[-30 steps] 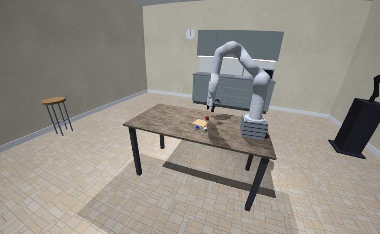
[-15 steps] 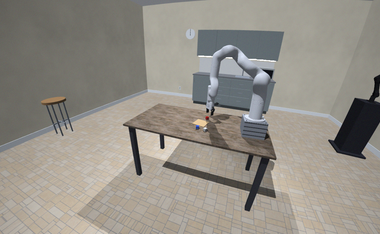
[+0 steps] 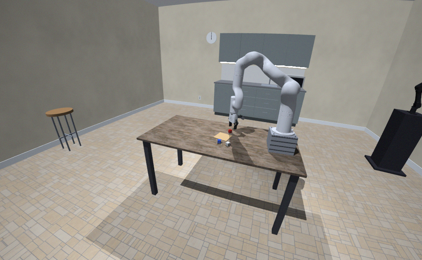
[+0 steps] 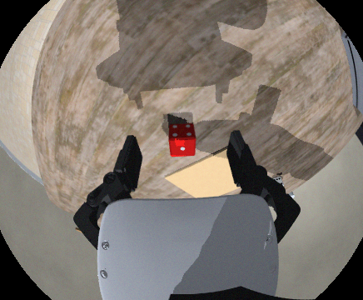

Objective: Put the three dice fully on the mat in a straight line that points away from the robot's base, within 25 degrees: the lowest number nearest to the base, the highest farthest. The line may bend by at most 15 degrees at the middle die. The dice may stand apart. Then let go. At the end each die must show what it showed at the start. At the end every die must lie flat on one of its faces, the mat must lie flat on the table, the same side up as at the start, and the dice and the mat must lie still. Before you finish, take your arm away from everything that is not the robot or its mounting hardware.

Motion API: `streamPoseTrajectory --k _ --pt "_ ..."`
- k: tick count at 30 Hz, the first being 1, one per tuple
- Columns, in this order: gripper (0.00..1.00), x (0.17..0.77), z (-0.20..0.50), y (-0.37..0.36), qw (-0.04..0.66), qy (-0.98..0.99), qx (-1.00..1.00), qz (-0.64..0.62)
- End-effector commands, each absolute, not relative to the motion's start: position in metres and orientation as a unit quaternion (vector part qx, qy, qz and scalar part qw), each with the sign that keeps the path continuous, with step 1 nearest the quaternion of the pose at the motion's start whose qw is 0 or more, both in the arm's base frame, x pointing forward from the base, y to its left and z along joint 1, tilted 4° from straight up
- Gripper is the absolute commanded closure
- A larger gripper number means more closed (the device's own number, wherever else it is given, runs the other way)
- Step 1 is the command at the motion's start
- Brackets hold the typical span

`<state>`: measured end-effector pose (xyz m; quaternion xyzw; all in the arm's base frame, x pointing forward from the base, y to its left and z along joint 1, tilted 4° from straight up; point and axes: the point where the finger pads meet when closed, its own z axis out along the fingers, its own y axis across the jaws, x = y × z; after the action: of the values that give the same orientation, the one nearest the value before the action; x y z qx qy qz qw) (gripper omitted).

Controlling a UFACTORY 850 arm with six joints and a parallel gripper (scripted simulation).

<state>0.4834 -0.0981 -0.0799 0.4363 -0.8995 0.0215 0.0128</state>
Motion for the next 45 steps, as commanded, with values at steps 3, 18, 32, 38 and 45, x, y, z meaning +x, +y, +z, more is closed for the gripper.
streamPoseTrajectory --k 3,18,32,38,45 --pt "0.00 0.4840 -0.0799 -0.0982 0.008 -0.899 0.436 0.033" --pt "0.00 0.4840 -0.0799 -0.0982 0.008 -0.899 0.436 0.033" --pt "0.00 0.4840 -0.0799 -0.0982 0.008 -0.899 0.436 0.033" --pt "0.00 0.4840 -0.0799 -0.0978 0.008 -0.899 0.436 0.033" --pt "0.00 0.4843 -0.0803 -0.0925 0.008 -0.899 0.436 0.033"
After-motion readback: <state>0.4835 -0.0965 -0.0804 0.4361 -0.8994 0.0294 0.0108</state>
